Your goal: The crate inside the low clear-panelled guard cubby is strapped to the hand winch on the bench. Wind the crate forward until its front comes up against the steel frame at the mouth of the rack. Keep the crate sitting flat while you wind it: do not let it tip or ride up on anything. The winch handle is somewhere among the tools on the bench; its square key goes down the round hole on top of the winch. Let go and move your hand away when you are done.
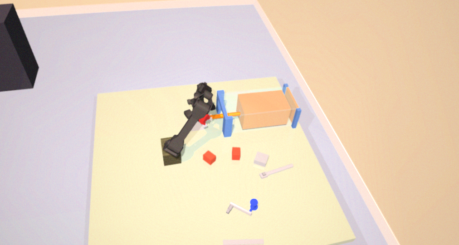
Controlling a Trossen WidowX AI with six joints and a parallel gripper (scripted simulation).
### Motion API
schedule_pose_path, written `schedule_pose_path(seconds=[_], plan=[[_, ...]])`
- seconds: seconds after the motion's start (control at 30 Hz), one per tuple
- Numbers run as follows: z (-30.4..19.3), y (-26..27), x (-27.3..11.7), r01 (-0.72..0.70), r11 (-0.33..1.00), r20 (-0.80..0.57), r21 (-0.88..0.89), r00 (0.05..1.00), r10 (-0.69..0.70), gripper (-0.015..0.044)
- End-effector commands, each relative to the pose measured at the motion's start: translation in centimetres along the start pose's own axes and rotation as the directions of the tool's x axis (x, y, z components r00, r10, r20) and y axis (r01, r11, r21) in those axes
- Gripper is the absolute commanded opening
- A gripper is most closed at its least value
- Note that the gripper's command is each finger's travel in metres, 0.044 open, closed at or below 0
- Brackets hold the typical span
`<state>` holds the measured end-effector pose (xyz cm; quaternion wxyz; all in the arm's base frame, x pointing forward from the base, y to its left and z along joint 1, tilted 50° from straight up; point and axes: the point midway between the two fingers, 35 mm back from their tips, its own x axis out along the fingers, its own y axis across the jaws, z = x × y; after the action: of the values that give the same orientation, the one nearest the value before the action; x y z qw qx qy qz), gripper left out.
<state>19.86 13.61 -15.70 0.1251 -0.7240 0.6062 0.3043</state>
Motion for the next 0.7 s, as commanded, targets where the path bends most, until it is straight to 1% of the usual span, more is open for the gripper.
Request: schedule_pose_path(seconds=[0.0,0.13,0.17,0.67], plan=[[-0.01,0.28,0.40,-0.016,0.999,0.003,0.049,1.000,0.016,0.0000],[-0.01,0.30,0.40,-0.016,0.998,0.003,0.054,1.000,0.016,0.0000],[0.02,0.13,-0.01,-0.001,1.000,-0.002,0.032,1.000,0.001,0.0026],[0.02,0.13,-0.01,-0.001,1.000,-0.002,0.032,1.000,0.001,0.0420]])
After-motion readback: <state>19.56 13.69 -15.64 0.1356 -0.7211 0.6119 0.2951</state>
